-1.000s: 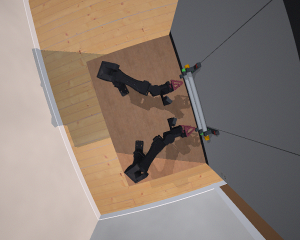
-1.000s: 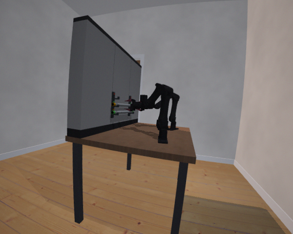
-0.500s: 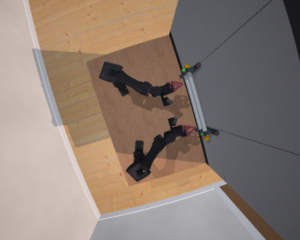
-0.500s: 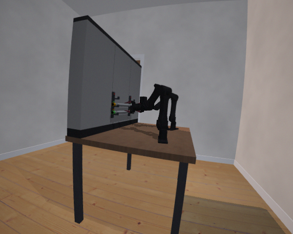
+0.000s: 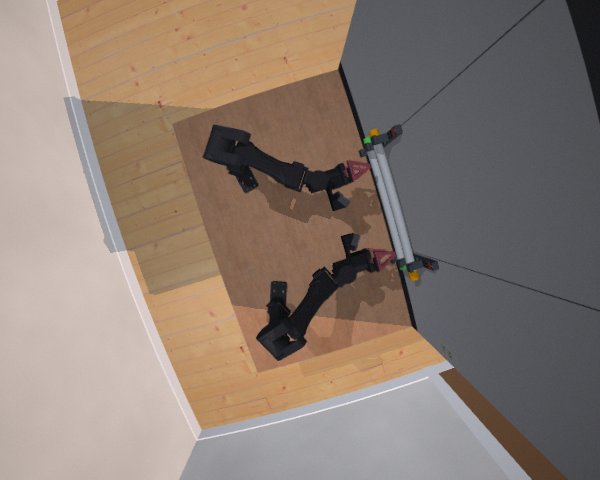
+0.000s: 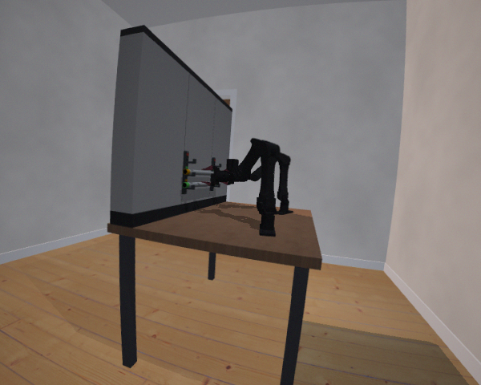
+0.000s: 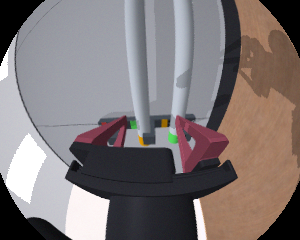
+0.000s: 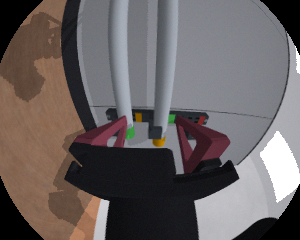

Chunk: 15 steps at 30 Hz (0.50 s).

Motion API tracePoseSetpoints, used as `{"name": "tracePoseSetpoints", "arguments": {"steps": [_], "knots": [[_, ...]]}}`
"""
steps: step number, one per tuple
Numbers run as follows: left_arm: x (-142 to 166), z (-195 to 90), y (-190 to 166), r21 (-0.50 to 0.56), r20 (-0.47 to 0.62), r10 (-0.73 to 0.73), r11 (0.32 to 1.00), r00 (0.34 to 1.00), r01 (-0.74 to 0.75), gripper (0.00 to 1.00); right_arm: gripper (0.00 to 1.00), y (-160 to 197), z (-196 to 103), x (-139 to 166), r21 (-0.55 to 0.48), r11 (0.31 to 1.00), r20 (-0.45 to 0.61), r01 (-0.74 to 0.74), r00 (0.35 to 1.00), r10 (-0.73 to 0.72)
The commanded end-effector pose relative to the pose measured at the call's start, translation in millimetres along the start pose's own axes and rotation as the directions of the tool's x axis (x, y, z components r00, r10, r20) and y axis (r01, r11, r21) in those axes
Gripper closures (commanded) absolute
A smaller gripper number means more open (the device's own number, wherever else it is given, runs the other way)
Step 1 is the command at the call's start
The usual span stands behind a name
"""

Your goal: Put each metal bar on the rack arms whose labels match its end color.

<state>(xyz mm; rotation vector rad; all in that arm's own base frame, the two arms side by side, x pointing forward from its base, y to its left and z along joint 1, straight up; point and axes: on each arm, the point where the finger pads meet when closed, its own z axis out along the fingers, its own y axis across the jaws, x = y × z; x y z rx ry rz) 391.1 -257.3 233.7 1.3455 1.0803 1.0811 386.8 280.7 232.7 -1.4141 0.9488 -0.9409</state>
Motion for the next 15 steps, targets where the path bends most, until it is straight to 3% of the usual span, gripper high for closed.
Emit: {"name": "tracePoseSetpoints", "arguments": {"steps": [1, 15], "knots": [[-0.6, 10.2, 17.0, -0.040, 0.003, -0.034, 0.999, 0.999, 0.034, 0.26, 0.26, -18.1, 9.3, 0.9, 0.046, 0.999, 0.002, -0.026, 1.000, 0.026], [-0.6, 26.6, 17.7, -0.040, 0.003, -0.034, 0.999, 0.999, 0.034, 0.26, 0.26, -18.8, 25.8, 0.9, 0.046, 0.999, 0.002, -0.026, 1.000, 0.026]]}}
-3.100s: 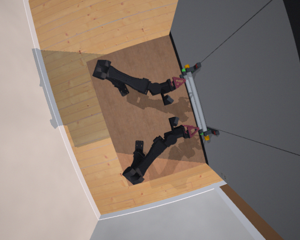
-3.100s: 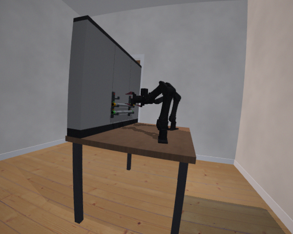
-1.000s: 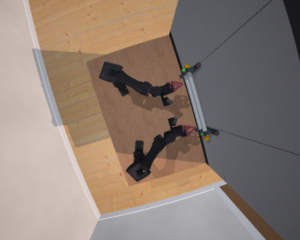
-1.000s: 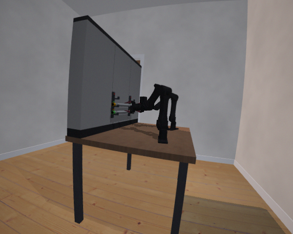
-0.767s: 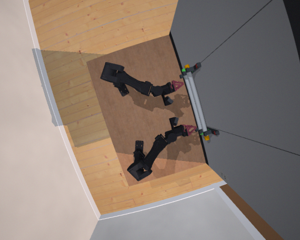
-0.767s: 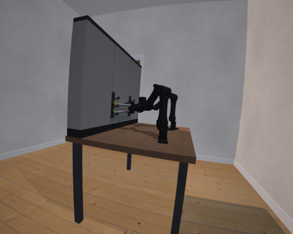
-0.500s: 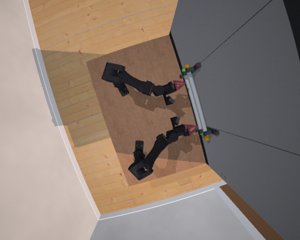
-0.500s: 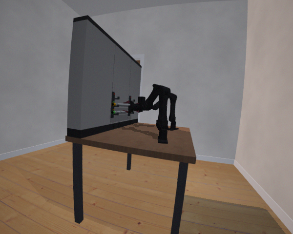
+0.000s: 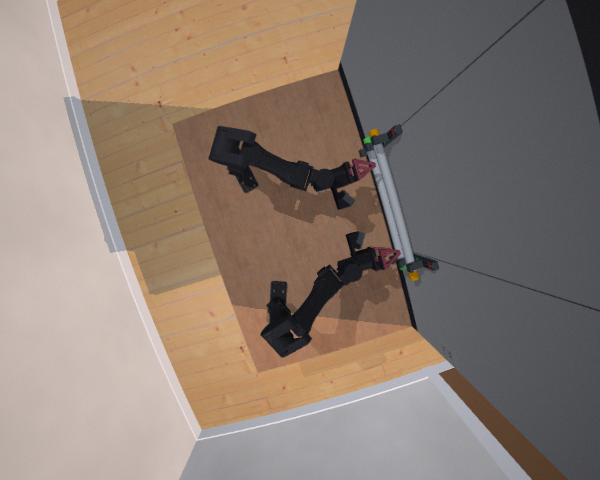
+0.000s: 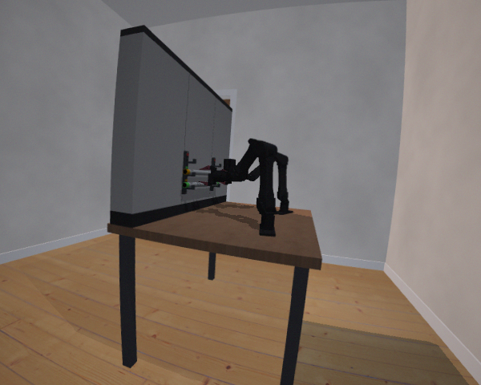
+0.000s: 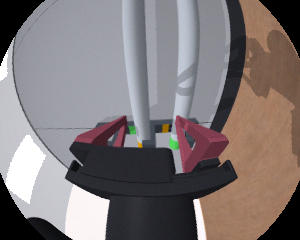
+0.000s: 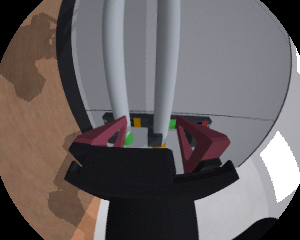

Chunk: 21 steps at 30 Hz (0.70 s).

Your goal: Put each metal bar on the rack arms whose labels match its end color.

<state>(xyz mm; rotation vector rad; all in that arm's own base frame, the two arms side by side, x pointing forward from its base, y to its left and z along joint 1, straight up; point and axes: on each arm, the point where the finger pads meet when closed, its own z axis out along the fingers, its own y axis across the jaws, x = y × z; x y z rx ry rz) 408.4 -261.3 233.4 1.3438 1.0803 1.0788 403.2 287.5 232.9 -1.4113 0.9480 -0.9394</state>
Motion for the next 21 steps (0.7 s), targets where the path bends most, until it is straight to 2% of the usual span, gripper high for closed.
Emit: {"name": "tracePoseSetpoints", "arguments": {"steps": [1, 21], "knots": [[0.1, 10.3, 17.3, -0.040, 0.002, -0.032, 0.999, 0.999, 0.032, 0.26, 0.26, -17.8, 9.4, 1.4, 0.044, 0.999, 0.001, -0.024, 1.000, 0.024], [0.1, 34.9, 18.3, -0.040, 0.002, -0.032, 0.999, 0.999, 0.032, 0.26, 0.26, -18.9, 34.0, 1.4, 0.044, 0.999, 0.001, -0.024, 1.000, 0.024]]}}
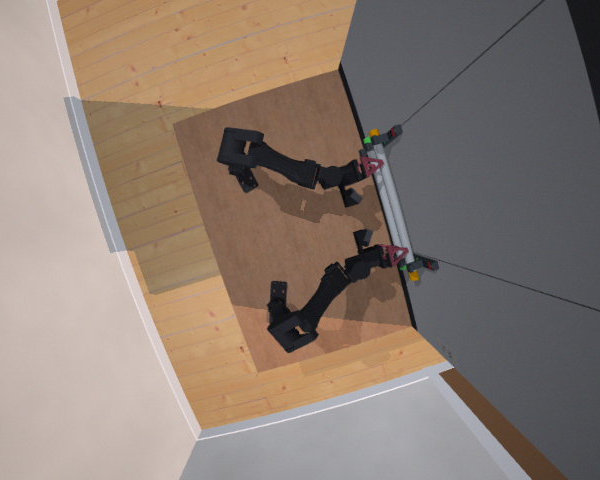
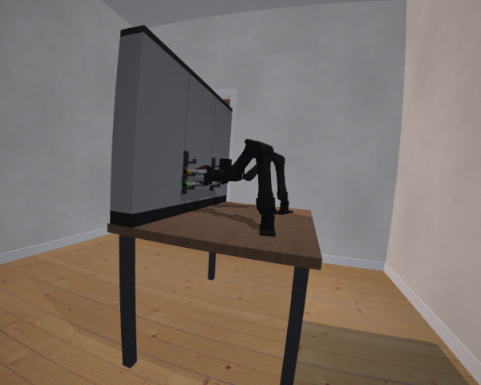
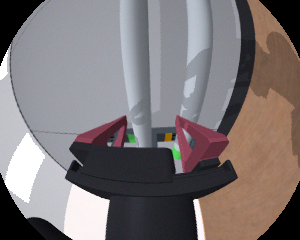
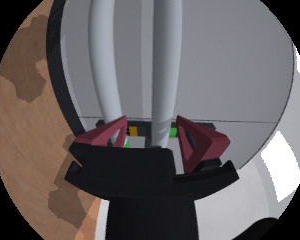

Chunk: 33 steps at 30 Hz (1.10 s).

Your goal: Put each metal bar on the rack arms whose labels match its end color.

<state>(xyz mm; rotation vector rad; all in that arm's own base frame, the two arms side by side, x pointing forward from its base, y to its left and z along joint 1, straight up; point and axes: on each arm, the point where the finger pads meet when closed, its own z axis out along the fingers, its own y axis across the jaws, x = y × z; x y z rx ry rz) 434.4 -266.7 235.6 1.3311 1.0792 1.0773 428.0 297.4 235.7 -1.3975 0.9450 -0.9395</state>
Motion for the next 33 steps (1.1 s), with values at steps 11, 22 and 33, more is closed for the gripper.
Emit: {"name": "tracePoseSetpoints", "arguments": {"steps": [11, 22, 33], "knots": [[0.3, 15.5, 15.2, -0.031, 0.002, -0.024, 0.999, 1.000, 0.024, 0.32, 0.32, -15.1, 14.6, 1.6, 0.032, 0.999, 0.001, -0.018, 1.000, 0.018], [0.3, 15.5, 15.2, -0.031, 0.002, -0.024, 0.999, 1.000, 0.024, 0.51, 0.50, -15.1, 14.6, 1.6, 0.032, 0.999, 0.001, -0.018, 1.000, 0.018], [0.3, 15.6, 15.3, -0.031, 0.002, -0.024, 0.999, 1.000, 0.024, 0.65, 0.65, -15.1, 14.6, 1.6, 0.032, 0.999, 0.001, -0.018, 1.000, 0.018]]}}
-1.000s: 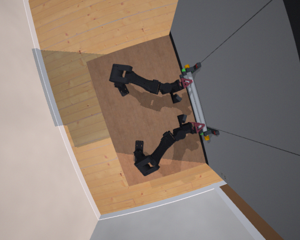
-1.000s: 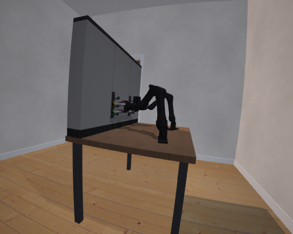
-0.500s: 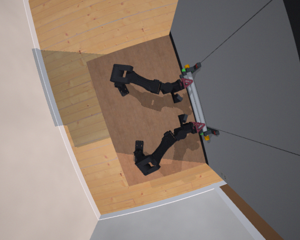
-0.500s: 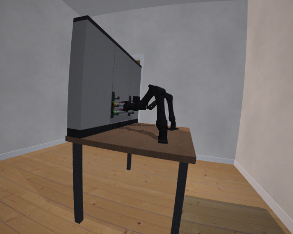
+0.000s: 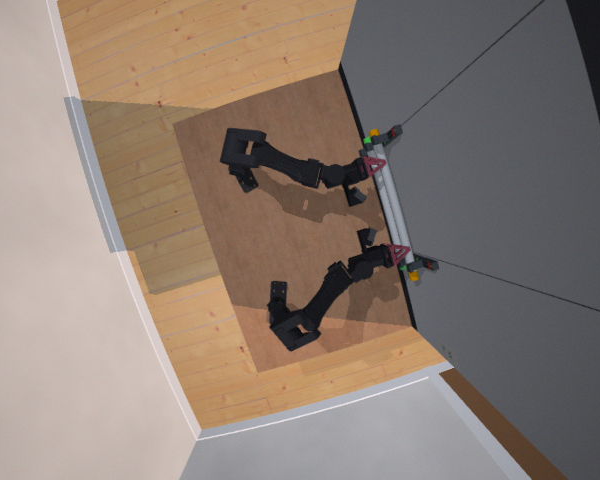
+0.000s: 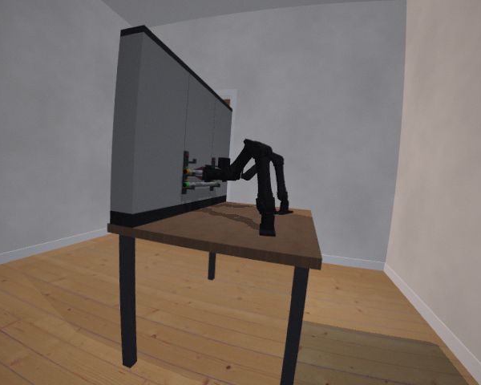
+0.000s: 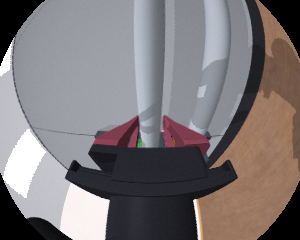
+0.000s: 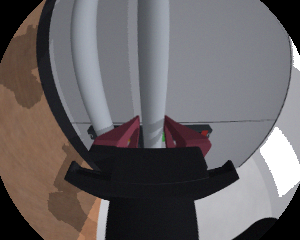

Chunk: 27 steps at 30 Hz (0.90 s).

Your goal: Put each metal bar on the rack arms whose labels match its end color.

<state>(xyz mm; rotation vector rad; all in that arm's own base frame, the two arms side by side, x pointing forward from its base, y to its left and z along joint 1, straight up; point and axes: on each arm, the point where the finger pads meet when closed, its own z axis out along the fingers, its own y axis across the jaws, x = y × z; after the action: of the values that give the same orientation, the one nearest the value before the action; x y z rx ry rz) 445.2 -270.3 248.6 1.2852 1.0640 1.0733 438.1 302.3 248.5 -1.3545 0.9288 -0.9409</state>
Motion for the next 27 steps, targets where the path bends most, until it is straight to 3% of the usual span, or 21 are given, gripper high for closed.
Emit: {"name": "tracePoseSetpoints", "arguments": {"steps": [1, 23, 27], "knots": [[1.6, 4.7, 1.8, 0.009, -0.001, 0.000, 1.000, 1.000, 0.000, 0.67, 0.67, -1.8, 3.9, 2.4, -0.009, 1.000, -0.002, -0.003, 1.000, 0.003], [1.6, 4.7, 1.7, 0.009, -0.001, 0.000, 1.000, 1.000, 0.000, 1.00, 1.00, -1.8, 3.9, 2.4, -0.009, 1.000, -0.002, -0.003, 1.000, 0.003], [1.6, 4.3, 1.7, 0.009, -0.001, 0.000, 1.000, 1.000, 0.000, 1.00, 1.00, -1.8, 3.5, 2.3, -0.009, 1.000, -0.002, -0.003, 1.000, 0.003]]}}
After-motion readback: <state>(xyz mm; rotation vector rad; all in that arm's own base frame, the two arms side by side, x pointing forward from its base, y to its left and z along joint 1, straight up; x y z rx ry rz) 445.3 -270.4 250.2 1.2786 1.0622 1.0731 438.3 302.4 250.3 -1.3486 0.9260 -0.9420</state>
